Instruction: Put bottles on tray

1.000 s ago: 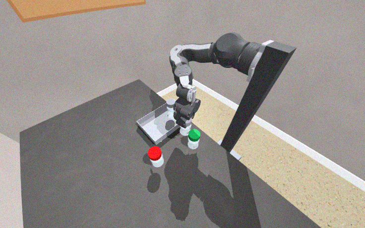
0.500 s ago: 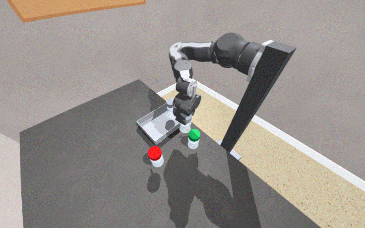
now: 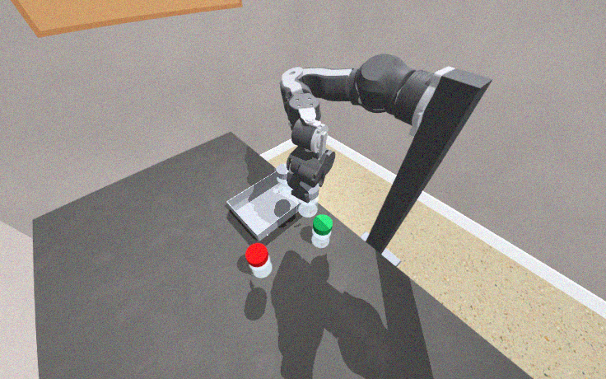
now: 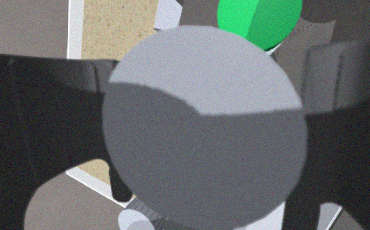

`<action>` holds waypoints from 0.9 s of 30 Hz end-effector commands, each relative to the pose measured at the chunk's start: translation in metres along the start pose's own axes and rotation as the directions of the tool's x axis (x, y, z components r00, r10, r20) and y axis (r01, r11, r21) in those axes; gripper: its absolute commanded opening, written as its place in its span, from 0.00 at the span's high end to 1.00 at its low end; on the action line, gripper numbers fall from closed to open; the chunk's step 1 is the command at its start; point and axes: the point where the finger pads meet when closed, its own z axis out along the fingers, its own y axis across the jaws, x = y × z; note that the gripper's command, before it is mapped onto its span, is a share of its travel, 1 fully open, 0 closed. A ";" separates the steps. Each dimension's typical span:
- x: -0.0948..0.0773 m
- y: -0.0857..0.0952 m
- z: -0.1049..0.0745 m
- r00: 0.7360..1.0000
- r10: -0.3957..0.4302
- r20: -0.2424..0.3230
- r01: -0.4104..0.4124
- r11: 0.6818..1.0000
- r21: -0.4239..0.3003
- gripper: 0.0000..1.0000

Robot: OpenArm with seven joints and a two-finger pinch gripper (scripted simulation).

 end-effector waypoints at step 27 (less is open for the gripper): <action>-0.059 0.001 -0.013 1.000 0.008 -0.004 -0.008 1.000 0.009 1.00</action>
